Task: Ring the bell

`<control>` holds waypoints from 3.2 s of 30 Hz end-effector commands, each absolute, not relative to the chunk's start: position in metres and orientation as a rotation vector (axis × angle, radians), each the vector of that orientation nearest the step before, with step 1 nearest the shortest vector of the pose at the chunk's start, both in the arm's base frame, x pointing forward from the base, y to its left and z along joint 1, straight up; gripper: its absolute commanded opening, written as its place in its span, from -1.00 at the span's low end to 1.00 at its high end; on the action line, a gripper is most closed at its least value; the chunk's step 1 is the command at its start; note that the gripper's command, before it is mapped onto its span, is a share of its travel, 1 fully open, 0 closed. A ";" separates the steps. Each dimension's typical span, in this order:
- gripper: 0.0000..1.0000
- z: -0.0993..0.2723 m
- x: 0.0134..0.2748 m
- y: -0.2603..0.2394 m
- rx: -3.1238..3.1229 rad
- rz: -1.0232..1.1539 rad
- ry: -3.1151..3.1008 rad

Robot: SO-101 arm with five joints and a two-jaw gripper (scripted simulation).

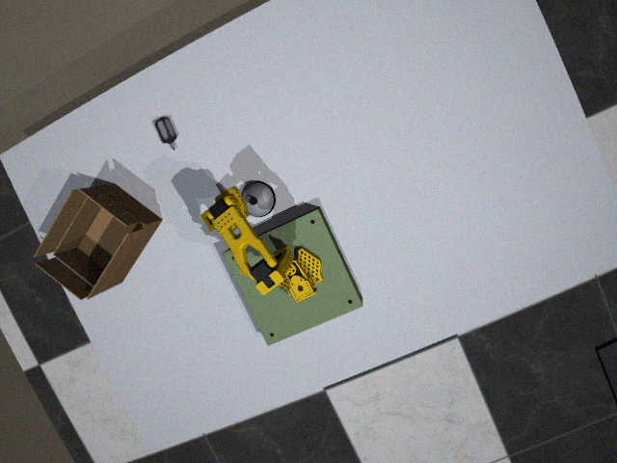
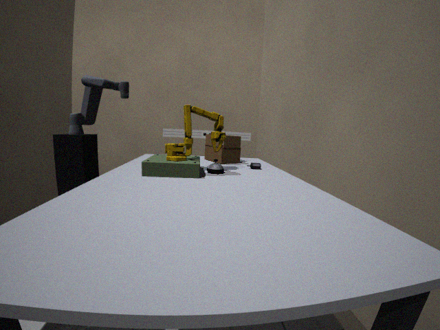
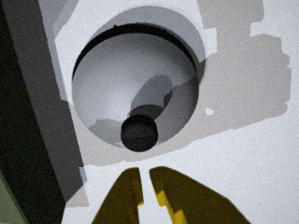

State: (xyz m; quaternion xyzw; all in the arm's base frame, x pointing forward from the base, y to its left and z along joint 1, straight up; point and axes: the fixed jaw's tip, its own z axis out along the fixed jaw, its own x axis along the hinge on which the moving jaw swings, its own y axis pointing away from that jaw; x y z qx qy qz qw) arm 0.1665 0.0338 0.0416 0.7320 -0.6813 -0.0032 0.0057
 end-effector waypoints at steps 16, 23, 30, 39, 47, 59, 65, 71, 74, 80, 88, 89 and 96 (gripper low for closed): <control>-1.00 0.040 0.167 0.022 2.357 0.003 -2.080; -1.00 0.040 0.167 0.021 2.359 0.003 -2.077; -1.00 0.040 0.167 0.021 2.360 0.003 -2.077; -1.00 0.040 0.167 0.021 2.359 0.004 -2.079; -1.00 0.039 0.166 0.019 2.359 0.006 -2.081; -1.00 0.038 0.166 0.019 2.359 0.006 -2.081; -1.00 0.032 0.167 0.019 2.359 0.006 -2.081; -1.00 0.026 0.167 0.019 2.359 0.006 -2.081; -1.00 0.021 0.167 0.019 2.359 0.006 -2.081; -1.00 0.014 0.166 0.019 2.359 0.006 -2.081; -1.00 0.013 0.166 0.019 2.359 0.006 -2.081; -1.00 0.013 0.166 0.019 2.359 0.006 -2.081; -1.00 0.012 0.166 0.019 2.358 0.005 -2.081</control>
